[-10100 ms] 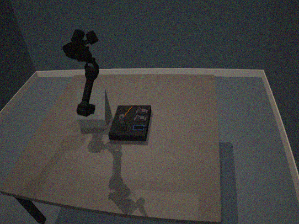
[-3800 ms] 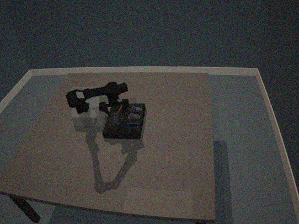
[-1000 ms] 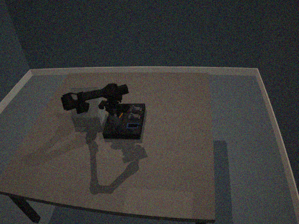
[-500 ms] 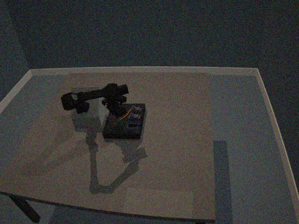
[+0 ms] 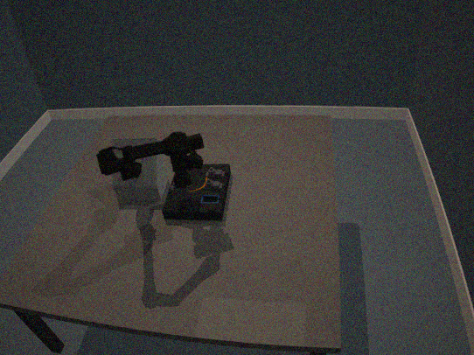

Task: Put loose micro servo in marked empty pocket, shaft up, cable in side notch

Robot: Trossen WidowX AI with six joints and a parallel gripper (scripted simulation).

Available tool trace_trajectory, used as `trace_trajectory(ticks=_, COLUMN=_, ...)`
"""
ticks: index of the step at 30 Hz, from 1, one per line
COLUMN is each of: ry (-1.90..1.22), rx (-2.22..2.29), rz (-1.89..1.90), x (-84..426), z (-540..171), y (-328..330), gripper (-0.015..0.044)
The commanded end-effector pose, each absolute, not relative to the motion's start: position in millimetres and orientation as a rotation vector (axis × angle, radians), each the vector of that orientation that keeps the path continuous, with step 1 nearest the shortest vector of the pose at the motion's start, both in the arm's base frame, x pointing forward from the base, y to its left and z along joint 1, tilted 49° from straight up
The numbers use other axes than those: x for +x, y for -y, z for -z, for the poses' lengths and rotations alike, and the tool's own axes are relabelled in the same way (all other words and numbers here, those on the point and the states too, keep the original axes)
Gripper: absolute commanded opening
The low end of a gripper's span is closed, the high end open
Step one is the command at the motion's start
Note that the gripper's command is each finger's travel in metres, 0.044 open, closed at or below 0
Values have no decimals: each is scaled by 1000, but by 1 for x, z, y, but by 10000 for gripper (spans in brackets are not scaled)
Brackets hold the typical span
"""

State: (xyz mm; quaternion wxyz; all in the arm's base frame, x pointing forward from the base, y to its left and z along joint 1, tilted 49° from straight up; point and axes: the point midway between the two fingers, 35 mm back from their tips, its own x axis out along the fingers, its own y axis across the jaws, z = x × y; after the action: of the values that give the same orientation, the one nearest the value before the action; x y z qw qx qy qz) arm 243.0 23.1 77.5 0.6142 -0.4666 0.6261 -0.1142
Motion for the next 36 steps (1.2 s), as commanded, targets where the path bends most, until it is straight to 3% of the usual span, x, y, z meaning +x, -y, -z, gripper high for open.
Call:
trace_trajectory(ticks=1, ry=-1401, rx=-977, rz=350, x=244, z=-79, y=-24, gripper=0)
trace_trajectory(ticks=14, ry=-1341, rx=-822, rz=474, x=248, z=-79, y=-25, gripper=0)
trace_trajectory(ticks=36, ry=-1337, rx=-819, rz=475, x=328, z=-82, y=-45, gripper=0)
